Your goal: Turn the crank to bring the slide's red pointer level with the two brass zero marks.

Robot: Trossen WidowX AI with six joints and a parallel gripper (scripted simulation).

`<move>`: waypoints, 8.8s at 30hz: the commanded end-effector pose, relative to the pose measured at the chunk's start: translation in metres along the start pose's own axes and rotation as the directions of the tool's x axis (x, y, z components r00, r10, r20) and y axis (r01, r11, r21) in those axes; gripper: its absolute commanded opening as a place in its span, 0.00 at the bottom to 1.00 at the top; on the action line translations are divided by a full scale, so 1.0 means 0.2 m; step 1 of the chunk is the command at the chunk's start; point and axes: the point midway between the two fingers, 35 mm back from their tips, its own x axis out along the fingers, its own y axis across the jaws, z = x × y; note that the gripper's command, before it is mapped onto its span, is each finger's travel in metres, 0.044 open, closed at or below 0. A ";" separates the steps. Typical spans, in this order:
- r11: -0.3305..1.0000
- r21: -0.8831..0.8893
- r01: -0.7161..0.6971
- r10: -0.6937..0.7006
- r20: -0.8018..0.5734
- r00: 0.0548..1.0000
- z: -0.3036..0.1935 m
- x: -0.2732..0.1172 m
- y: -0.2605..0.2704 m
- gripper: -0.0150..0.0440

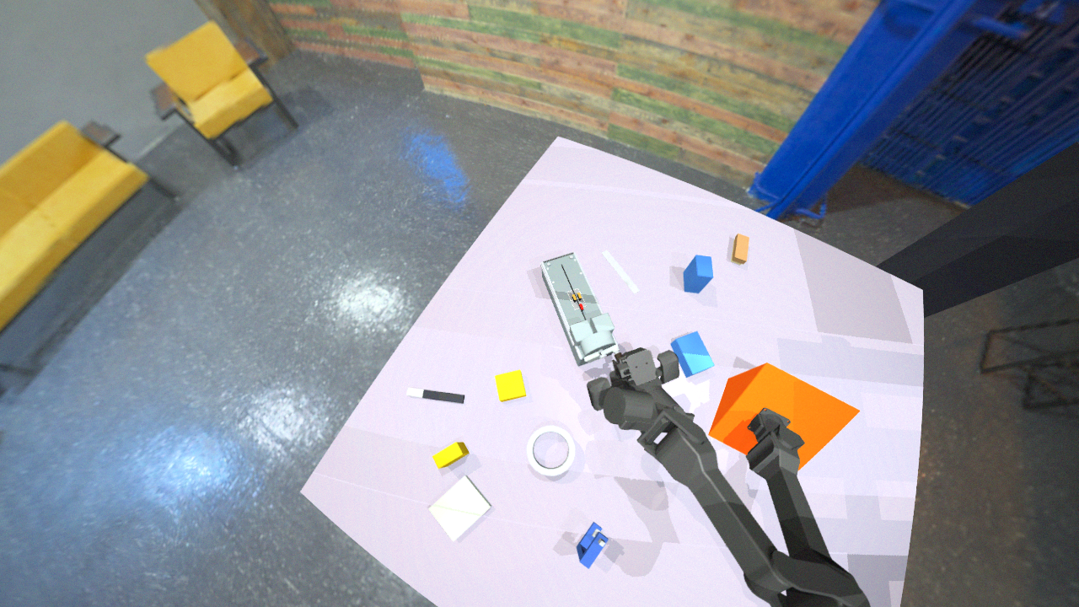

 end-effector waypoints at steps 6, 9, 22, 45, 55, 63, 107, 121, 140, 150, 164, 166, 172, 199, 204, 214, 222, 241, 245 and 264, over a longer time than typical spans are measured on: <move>1.000 0.002 0.008 -0.008 -0.010 1.000 -0.02 0.02 -0.01 0.25; 1.000 0.002 0.008 -0.008 -0.010 1.000 -0.02 0.02 -0.01 0.25; 1.000 0.002 0.008 -0.008 -0.010 1.000 -0.02 0.02 -0.01 0.25; 1.000 0.002 0.008 -0.008 -0.010 1.000 -0.02 0.02 0.00 0.25; 1.000 0.002 0.008 -0.008 -0.010 1.000 -0.02 0.02 0.00 0.25; 1.000 0.002 0.008 -0.008 -0.010 1.000 -0.02 0.01 0.00 0.25; 1.000 -0.003 0.006 -0.006 -0.007 1.000 0.11 -0.10 0.00 1.00; 1.000 -0.002 0.017 -0.017 -0.005 1.000 0.37 -0.34 0.00 1.00; 0.968 -0.168 -0.184 0.170 -0.094 0.981 0.69 -0.20 0.05 1.00; 0.880 -0.305 -0.365 0.335 -0.149 0.931 0.86 -0.03 0.03 1.00; 0.807 -0.376 -0.455 0.422 -0.172 0.890 0.83 0.18 -0.01 1.00; 0.806 -0.376 -0.457 0.424 -0.172 0.889 0.79 0.23 -0.01 1.00; 0.806 -0.375 -0.457 0.425 -0.172 0.889 0.77 0.24 -0.01 1.00; 0.823 -0.362 -0.438 0.404 -0.169 0.899 0.92 0.04 0.01 1.00; 0.884 -0.301 -0.359 0.328 -0.149 0.933 0.84 -0.04 0.04 1.00; 0.967 -0.172 -0.189 0.174 -0.096 0.980 0.67 -0.21 0.06 1.00; 0.996 -0.064 -0.055 0.053 -0.042 0.998 0.53 -0.36 0.03 1.00; 1.000 -0.001 0.013 -0.013 -0.009 1.000 0.30 -0.28 0.01 1.00; 1.000 0.000 0.011 -0.011 -0.008 1.000 0.23 -0.22 0.00 1.00; 1.000 0.000 0.011 -0.011 -0.009 1.000 0.13 -0.12 0.01 1.00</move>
